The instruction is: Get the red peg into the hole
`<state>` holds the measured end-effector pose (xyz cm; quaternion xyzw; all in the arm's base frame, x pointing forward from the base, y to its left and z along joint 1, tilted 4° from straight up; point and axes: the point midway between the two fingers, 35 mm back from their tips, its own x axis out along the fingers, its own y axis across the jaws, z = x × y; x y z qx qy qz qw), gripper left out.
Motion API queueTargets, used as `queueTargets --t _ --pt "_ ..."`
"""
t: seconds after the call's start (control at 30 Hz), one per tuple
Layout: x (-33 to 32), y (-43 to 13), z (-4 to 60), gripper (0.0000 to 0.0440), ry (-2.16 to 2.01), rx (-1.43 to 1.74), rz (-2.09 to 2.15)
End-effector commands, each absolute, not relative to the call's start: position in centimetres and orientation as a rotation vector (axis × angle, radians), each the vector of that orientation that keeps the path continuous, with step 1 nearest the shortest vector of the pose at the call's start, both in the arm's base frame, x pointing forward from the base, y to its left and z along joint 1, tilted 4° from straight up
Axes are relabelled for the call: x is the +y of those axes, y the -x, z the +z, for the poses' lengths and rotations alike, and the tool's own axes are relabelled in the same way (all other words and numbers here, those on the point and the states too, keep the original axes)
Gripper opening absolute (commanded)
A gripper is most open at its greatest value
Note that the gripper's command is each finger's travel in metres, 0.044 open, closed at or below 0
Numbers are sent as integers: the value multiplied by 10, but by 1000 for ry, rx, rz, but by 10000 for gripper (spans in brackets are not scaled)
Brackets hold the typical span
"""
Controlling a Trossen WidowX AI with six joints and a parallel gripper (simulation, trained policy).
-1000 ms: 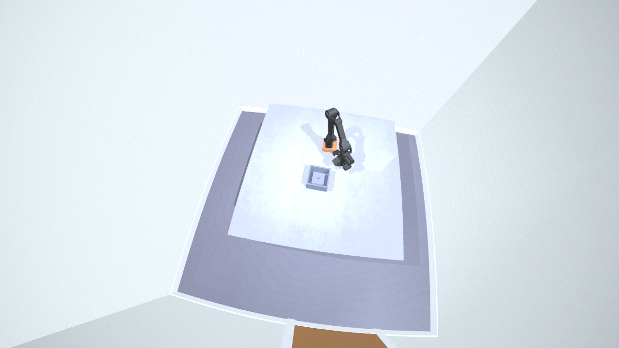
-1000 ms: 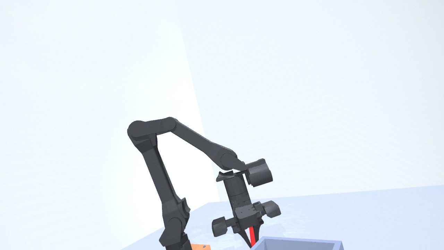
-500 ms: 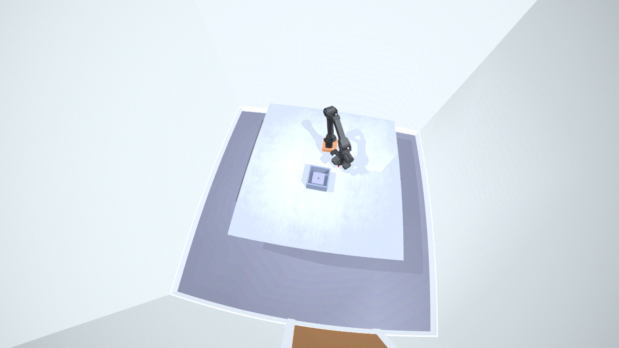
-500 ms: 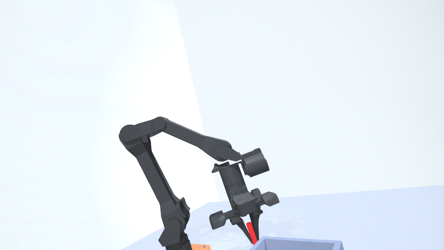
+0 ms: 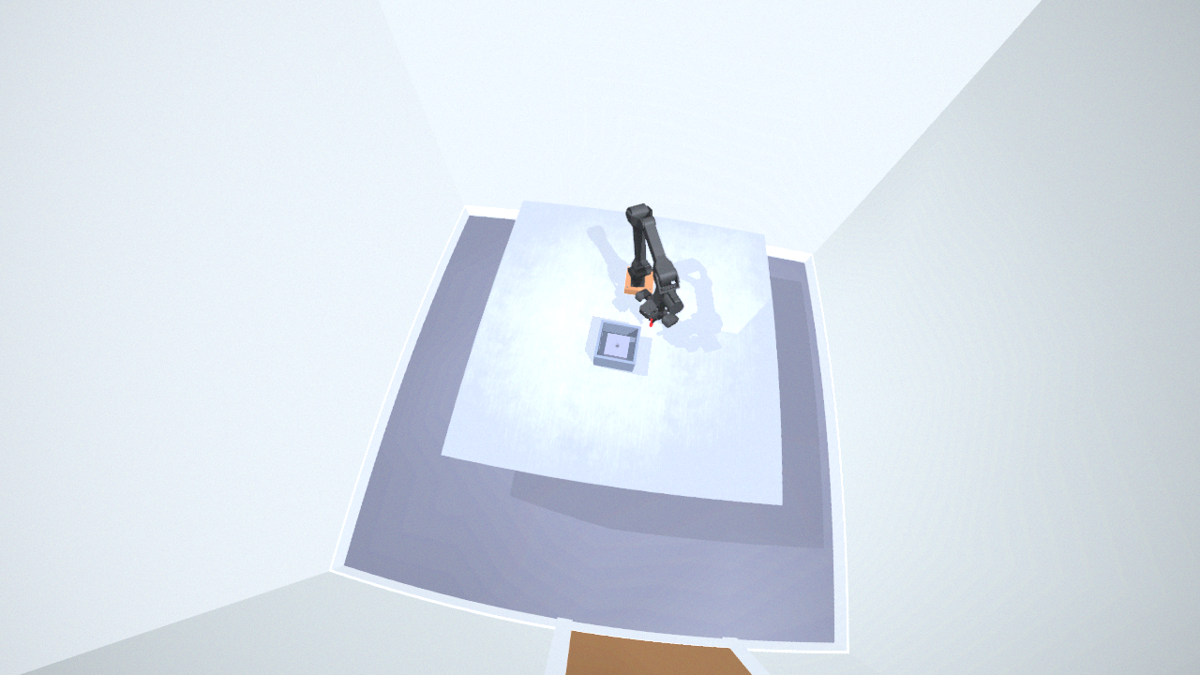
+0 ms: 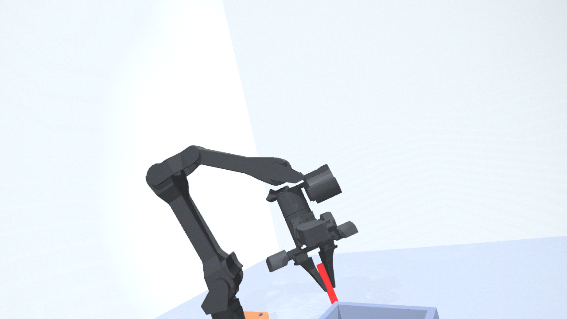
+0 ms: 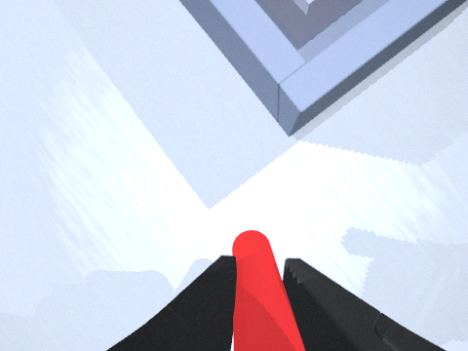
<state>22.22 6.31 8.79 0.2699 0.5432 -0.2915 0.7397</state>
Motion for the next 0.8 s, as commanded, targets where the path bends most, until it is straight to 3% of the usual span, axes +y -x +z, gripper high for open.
queueTargets --t 0.0,0.77 --pt "56 -230 98 0 -579 1169 -641" --pt "-14 -284 133 0 -653 1090 -747"
